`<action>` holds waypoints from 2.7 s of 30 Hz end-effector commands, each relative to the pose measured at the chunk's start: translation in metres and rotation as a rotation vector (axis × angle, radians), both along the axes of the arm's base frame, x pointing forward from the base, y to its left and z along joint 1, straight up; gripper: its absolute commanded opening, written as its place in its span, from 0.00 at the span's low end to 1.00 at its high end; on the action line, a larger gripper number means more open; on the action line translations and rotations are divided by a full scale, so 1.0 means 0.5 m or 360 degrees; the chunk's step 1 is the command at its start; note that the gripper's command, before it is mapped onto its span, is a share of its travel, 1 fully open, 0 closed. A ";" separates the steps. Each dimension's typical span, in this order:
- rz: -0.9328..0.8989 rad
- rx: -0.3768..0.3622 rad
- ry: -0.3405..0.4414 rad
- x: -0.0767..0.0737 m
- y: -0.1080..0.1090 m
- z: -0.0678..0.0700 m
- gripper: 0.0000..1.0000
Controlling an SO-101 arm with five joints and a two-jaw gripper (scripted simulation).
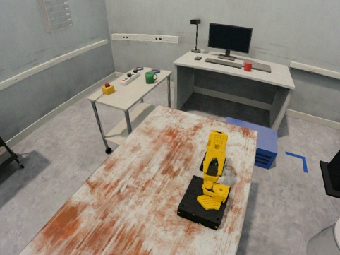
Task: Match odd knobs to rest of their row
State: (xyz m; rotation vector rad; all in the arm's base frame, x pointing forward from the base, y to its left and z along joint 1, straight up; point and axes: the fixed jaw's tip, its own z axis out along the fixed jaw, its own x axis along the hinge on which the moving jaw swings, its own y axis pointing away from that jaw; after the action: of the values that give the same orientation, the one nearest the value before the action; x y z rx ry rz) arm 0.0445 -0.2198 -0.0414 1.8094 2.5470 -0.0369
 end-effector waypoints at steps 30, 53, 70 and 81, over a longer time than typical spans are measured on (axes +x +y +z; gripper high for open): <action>-0.0808 0.0042 -0.0013 -0.001 0.006 -0.008 0.01; -0.1391 0.0041 -0.0022 -0.003 0.002 -0.008 0.01; -0.1808 0.0039 -0.0028 -0.005 0.000 -0.008 0.01; -0.1937 0.0038 -0.0031 -0.005 -0.001 -0.008 0.01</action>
State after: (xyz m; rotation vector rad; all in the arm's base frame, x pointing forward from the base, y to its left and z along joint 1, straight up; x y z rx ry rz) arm 0.0422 -0.2259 -0.0412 2.9298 1.0700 -0.0108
